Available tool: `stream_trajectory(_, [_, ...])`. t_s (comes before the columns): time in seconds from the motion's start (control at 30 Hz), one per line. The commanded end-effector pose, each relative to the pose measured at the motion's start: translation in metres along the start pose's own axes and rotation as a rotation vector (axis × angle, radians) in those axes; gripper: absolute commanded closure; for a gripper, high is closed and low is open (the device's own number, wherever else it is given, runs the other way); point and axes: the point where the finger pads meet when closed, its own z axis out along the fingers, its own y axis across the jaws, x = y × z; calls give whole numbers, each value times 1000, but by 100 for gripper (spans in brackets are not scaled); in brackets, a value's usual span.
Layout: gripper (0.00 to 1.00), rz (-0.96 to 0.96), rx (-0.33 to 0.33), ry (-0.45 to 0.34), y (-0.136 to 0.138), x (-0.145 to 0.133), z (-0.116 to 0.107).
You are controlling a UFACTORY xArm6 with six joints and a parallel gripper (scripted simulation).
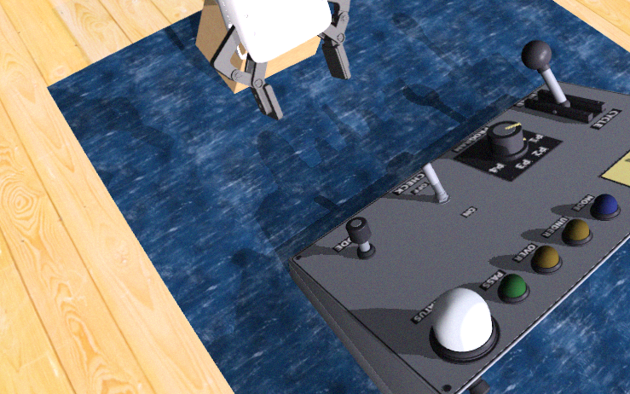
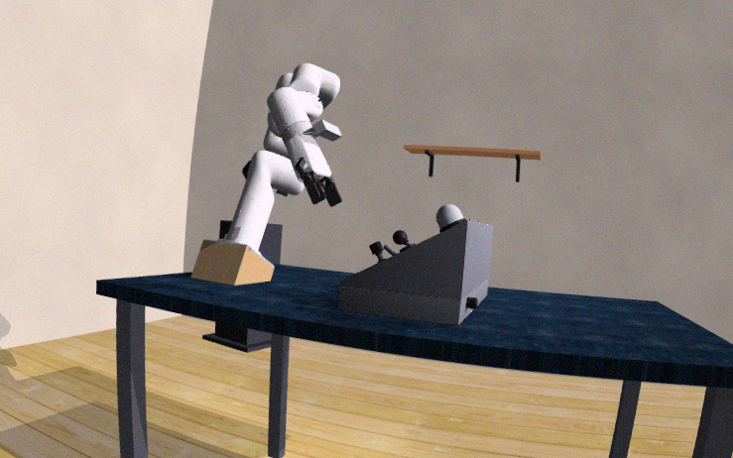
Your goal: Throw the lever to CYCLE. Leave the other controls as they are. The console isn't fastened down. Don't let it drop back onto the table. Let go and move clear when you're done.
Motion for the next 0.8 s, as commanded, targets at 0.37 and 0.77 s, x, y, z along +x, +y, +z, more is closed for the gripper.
stream_trajectory(0.37, [0,-2,-2,2,1,2,-22])
stream_trajectory(0.77, [0,-2,-2,2,0,2,-49])
